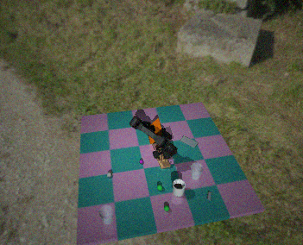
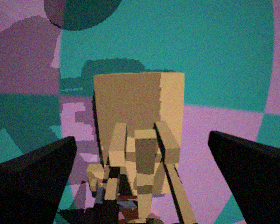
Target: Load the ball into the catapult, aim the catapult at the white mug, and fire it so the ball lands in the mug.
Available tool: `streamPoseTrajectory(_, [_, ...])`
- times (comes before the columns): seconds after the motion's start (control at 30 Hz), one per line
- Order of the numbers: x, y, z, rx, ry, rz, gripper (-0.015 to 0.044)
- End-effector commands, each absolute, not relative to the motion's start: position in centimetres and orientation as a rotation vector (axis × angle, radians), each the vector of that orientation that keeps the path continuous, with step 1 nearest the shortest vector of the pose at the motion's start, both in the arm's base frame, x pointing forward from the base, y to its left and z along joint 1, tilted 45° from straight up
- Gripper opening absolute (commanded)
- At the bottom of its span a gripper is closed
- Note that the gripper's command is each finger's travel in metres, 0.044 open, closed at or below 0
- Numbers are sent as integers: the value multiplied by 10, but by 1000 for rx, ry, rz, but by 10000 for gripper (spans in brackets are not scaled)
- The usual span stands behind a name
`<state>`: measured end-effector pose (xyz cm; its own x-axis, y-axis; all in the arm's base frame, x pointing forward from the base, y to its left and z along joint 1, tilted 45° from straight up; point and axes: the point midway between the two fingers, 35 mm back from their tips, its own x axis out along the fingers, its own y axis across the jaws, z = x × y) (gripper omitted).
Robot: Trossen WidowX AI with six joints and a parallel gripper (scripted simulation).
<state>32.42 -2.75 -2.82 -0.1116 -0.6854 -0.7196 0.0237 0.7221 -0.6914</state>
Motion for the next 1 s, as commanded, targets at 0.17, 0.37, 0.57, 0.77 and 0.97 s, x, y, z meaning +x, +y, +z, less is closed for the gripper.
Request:
streamPoseTrajectory(0.17, [320,-39,-40,-562,1590,-654,440])
streamPoseTrajectory(0.37, [319,-46,-47,-562,1590,-655,440])
streamPoseTrajectory(0.57, [317,-52,-53,-563,1590,-656,440])
streamPoseTrajectory(0.77, [319,-50,-50,-554,1585,-658,361])
streamPoseTrajectory(0.97, [319,-50,-50,-554,1585,-658,204])
